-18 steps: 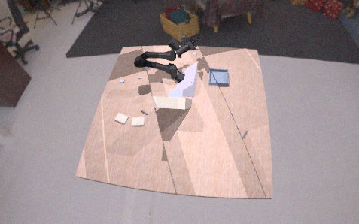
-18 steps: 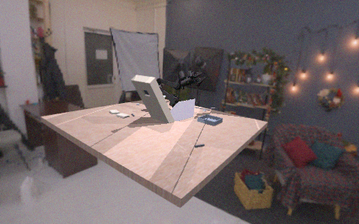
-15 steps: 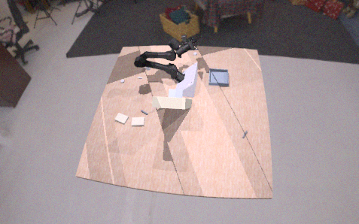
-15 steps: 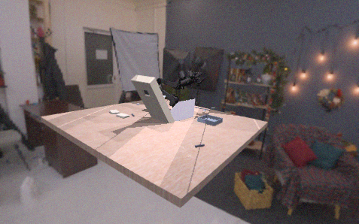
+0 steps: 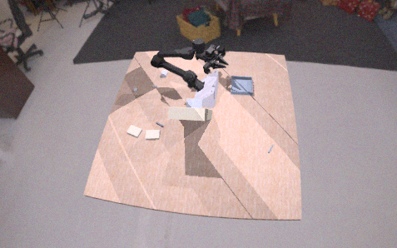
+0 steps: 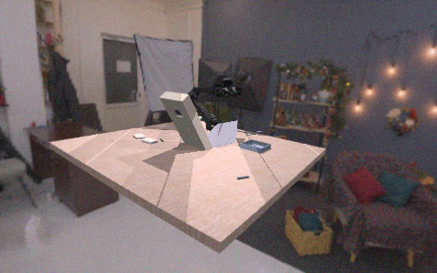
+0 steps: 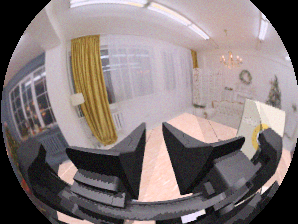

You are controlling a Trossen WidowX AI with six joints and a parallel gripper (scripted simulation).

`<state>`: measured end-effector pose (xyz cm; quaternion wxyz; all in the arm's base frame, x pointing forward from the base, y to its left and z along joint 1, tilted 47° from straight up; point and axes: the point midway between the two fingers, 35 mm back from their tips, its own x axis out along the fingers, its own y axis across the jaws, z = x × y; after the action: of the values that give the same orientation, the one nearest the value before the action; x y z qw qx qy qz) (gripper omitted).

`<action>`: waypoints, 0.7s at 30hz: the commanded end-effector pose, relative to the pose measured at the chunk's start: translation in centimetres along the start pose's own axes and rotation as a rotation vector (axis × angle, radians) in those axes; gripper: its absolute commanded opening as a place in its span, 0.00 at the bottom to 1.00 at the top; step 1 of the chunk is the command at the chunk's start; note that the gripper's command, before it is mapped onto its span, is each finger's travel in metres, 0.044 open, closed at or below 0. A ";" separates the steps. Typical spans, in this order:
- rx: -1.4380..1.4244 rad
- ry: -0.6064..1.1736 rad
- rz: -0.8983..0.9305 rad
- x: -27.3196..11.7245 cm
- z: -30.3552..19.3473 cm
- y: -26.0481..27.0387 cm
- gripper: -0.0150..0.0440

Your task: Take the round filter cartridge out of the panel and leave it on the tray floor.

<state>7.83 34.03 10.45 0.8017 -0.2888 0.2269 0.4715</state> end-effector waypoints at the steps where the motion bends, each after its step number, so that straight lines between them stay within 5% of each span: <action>1: 0.108 0.148 -0.256 1.0 -0.4 -5.9 0.41; 12: 0.250 0.460 -0.998 -3.6 -1.0 -22.6 0.41; 21: 0.249 0.473 -1.038 -4.1 -0.9 -23.4 0.41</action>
<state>26.54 21.85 18.16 0.8839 -0.3619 0.2840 -0.0842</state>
